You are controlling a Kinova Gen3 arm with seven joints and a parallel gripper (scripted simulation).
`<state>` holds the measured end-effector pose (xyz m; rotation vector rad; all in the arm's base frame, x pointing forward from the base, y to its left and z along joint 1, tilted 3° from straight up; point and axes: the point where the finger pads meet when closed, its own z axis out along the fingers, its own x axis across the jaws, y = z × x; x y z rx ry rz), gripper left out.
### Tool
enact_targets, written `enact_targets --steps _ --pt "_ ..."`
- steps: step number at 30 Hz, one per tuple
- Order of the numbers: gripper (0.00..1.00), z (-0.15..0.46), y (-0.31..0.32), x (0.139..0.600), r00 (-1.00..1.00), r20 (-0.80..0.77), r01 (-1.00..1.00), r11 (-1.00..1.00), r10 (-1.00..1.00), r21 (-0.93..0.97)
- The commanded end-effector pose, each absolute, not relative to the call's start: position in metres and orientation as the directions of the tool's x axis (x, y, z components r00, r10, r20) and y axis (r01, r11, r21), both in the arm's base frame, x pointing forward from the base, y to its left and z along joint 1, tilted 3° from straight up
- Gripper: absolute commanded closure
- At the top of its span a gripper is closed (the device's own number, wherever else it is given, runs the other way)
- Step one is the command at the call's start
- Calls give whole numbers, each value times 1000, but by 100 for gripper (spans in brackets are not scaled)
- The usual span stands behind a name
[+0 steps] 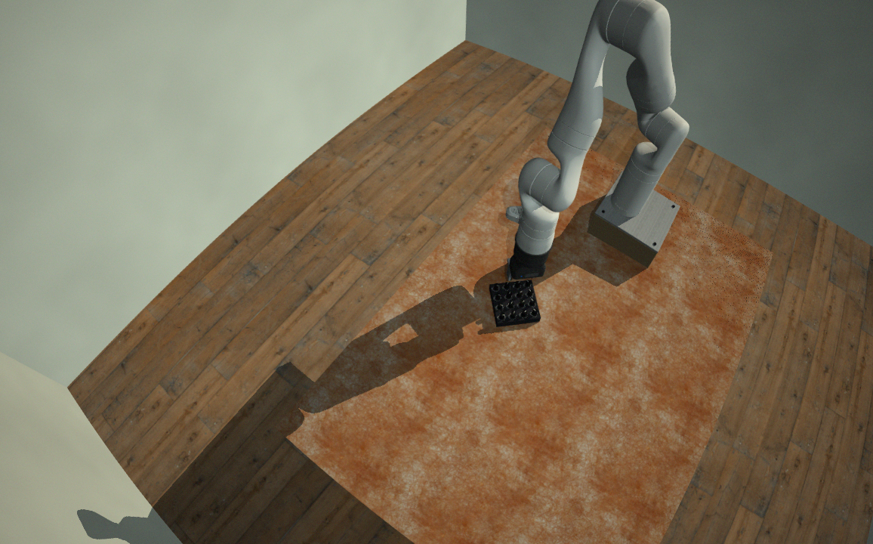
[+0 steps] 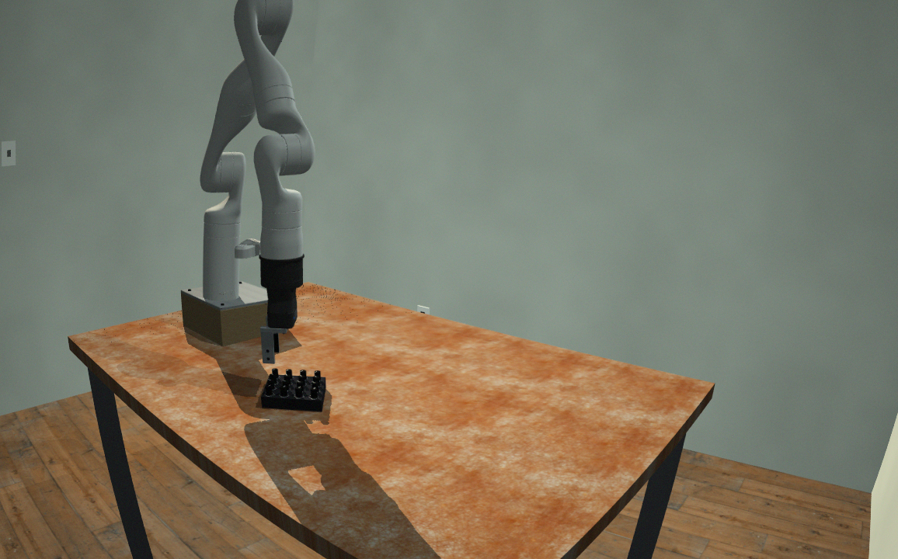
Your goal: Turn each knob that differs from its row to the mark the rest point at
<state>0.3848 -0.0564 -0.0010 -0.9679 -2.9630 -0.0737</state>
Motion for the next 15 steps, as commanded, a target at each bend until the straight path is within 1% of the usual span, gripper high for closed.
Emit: enact_targets --steps 1,5,15 --pt "0 7 -57 387 -807 30 591 806 590 41" --pt "0 15 -58 387 -807 30 591 806 590 41" --pt "0 74 -61 387 -807 30 591 806 590 41"
